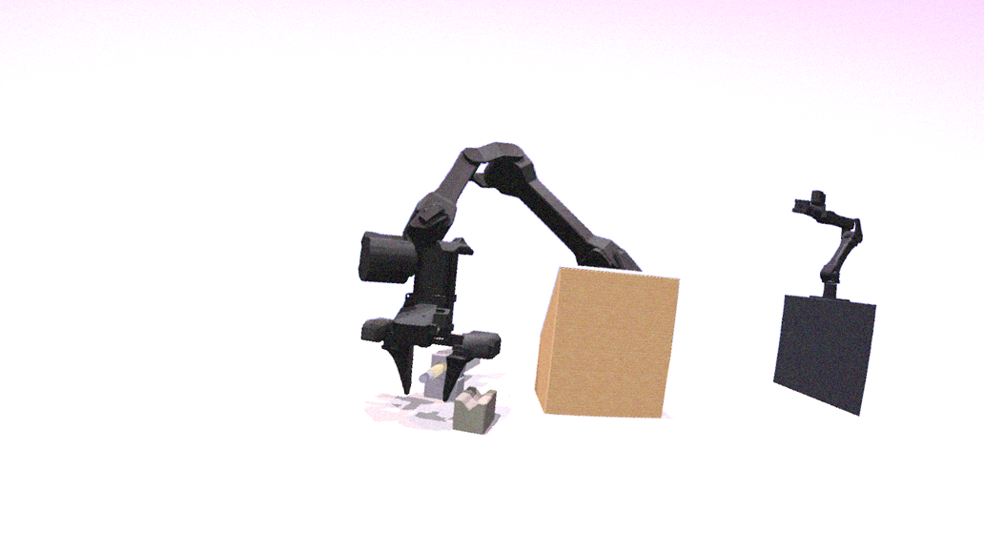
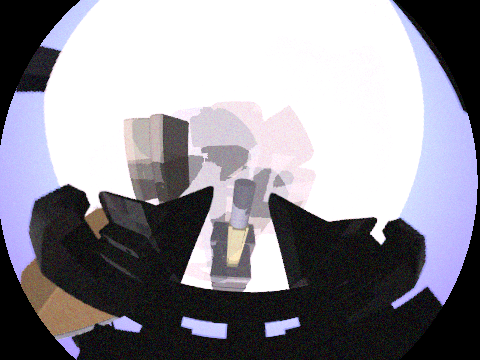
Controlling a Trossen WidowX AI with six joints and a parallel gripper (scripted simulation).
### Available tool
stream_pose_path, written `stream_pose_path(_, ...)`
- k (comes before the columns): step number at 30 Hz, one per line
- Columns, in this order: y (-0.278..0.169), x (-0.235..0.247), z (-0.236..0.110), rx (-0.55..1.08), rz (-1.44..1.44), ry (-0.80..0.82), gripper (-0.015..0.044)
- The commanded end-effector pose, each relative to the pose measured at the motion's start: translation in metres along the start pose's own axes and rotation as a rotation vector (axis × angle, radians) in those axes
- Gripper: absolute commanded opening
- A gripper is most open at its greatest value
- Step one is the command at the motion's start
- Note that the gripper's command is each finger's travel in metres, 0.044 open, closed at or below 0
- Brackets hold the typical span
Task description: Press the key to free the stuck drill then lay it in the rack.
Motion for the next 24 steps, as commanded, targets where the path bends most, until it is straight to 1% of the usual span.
stream_pose_path(1,0.0002,-0.0001,-0.0001,0.000,0.000,0.000,0.0151)
stream_pose_path(6,0.0002,-0.0001,-0.0001,0.000,0.000,0.000,0.0020)
stream_pose_path(9,0.0002,-0.0001,-0.0001,0.000,0.000,0.000,0.0000)
stream_pose_path(24,0.0000,0.0021,-0.0026,0.004,-0.006,-0.001,0.0000)
Point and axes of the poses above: the point midway between the two fingers, 35 mm back from their tips, its own z axis out along the fingers, its own x axis across the jaws, y = z × x, the point moved 9 cm from there along -z, back along the fingers, and after that the axes turned 12 degrees about z, right-handed, at the moved point
